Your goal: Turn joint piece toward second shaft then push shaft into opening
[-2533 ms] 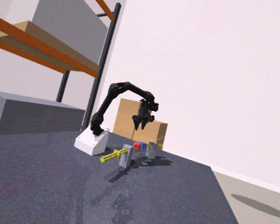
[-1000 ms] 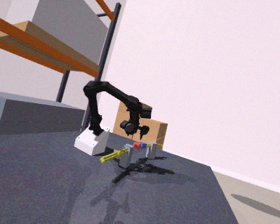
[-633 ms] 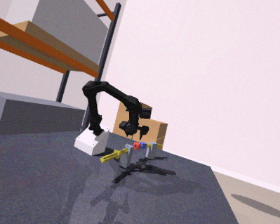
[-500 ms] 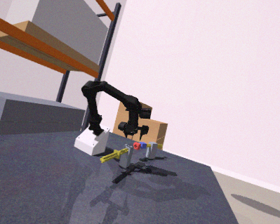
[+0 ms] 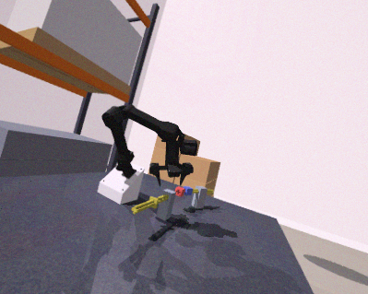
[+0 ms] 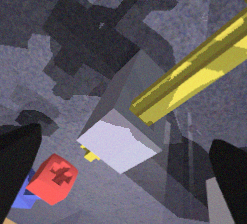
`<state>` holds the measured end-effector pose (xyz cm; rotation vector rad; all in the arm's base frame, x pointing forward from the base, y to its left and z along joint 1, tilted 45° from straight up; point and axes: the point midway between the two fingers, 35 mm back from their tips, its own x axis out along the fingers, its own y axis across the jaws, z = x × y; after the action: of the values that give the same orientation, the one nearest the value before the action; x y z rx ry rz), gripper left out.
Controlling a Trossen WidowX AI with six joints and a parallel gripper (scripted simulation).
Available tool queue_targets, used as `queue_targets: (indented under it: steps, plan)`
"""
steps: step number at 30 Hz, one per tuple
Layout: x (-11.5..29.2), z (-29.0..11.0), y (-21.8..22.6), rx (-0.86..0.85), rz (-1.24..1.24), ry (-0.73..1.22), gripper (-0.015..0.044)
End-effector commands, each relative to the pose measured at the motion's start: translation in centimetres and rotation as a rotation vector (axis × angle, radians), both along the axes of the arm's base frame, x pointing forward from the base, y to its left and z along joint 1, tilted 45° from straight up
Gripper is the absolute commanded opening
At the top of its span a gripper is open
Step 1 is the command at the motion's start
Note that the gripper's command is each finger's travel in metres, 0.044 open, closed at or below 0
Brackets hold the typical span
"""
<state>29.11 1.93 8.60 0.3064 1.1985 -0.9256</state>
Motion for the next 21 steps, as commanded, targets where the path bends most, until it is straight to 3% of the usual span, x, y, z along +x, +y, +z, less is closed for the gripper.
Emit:
queue_targets:
  steps: [1, 21]
  plan:
    - [0.3, 1.4, -1.3, -0.05, 0.108, 0.045, 0.044]
    - [-0.2, 8.3, -7.9, -0.296, 0.611, 0.418, 0.044]
